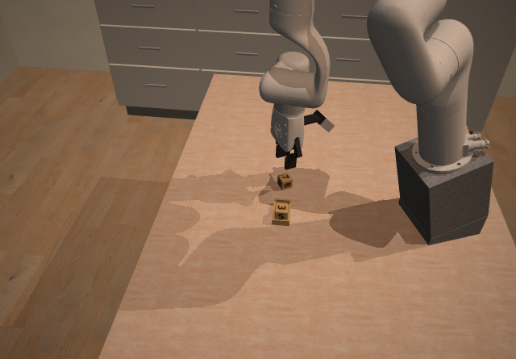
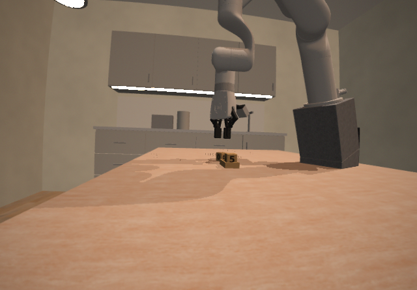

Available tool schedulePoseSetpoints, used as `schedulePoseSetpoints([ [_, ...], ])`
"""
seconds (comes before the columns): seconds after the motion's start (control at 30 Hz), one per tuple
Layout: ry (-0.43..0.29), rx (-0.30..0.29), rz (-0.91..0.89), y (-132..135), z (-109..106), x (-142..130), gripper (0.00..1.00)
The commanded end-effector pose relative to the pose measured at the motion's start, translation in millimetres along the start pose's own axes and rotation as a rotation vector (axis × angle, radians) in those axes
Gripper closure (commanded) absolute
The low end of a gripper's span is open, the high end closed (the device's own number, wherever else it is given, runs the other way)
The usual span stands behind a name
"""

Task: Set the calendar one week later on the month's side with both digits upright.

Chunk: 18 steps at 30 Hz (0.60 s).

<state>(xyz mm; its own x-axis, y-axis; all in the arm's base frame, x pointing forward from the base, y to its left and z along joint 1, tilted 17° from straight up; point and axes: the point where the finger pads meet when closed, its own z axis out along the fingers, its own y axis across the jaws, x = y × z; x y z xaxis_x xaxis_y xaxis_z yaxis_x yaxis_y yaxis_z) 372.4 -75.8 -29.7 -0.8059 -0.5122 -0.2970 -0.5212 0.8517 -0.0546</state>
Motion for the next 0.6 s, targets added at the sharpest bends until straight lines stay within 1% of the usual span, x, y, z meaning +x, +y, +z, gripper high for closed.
schedulePoseSetpoints([
  [0.0, 0.027, -0.021, 0.000, -1.6, 1.5, -2.0, 0.51],
  [0.1, 0.032, -0.023, -0.001, -1.6, 2.2, -2.4, 0.51],
  [0.23, 0.060, -0.032, -0.003, -1.6, 4.7, -4.1, 0.51],
  [0.57, 0.170, -0.035, -0.004, -0.5, 4.6, -6.1, 0.51],
])
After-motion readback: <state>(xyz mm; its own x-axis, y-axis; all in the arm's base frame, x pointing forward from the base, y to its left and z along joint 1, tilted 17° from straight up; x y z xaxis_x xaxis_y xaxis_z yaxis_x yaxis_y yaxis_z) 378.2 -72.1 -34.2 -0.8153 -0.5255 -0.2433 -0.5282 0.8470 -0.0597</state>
